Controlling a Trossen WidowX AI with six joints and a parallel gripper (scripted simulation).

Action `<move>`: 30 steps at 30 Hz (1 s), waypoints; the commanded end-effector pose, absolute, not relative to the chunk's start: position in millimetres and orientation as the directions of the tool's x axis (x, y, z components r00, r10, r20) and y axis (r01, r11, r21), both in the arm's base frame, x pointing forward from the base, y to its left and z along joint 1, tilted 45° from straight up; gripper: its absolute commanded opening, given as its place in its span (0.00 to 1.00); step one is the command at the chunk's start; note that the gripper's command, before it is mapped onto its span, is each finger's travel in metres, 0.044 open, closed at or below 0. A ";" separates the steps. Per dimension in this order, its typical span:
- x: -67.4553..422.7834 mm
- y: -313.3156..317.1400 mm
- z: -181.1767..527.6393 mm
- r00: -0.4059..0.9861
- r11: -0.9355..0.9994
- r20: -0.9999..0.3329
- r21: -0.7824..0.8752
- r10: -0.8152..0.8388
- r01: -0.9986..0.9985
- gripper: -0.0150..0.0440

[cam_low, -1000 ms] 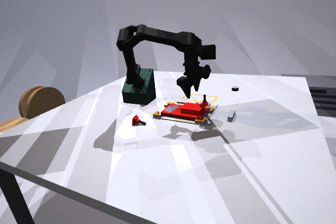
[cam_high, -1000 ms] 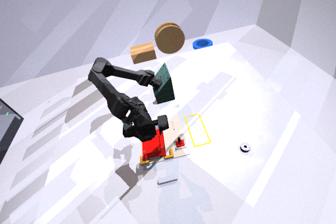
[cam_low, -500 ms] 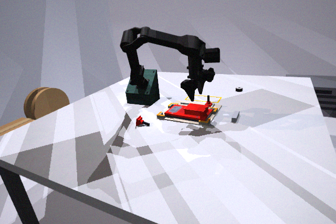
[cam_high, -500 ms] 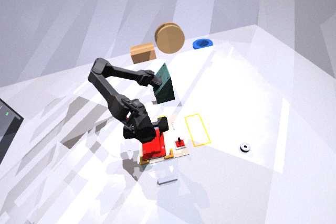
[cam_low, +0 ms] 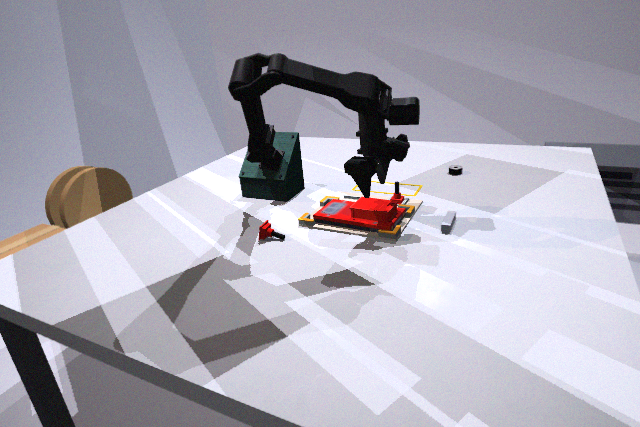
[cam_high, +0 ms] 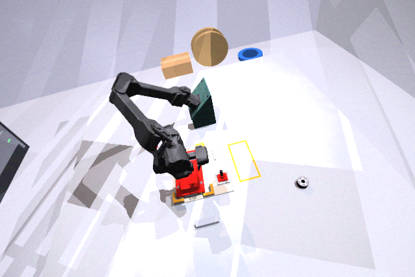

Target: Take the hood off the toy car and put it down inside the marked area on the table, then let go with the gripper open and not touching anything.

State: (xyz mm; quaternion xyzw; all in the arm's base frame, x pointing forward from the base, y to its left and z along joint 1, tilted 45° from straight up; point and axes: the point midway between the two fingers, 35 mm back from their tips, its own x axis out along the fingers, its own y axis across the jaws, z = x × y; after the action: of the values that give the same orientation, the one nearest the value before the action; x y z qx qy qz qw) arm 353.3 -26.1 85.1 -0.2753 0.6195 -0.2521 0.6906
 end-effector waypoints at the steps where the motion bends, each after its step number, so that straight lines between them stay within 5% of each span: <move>1: 352.6 -29.4 82.4 0.102 0.717 -0.714 -0.697 -0.693 0.001 1.00; 30: 353.4 -45.6 68.7 0.102 0.716 -0.712 -0.698 -0.695 0.001 1.00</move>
State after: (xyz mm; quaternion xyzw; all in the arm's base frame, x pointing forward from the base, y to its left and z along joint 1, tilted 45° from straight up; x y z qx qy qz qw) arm 354.6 -42.8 70.9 -0.2760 0.6191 -0.2526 0.6905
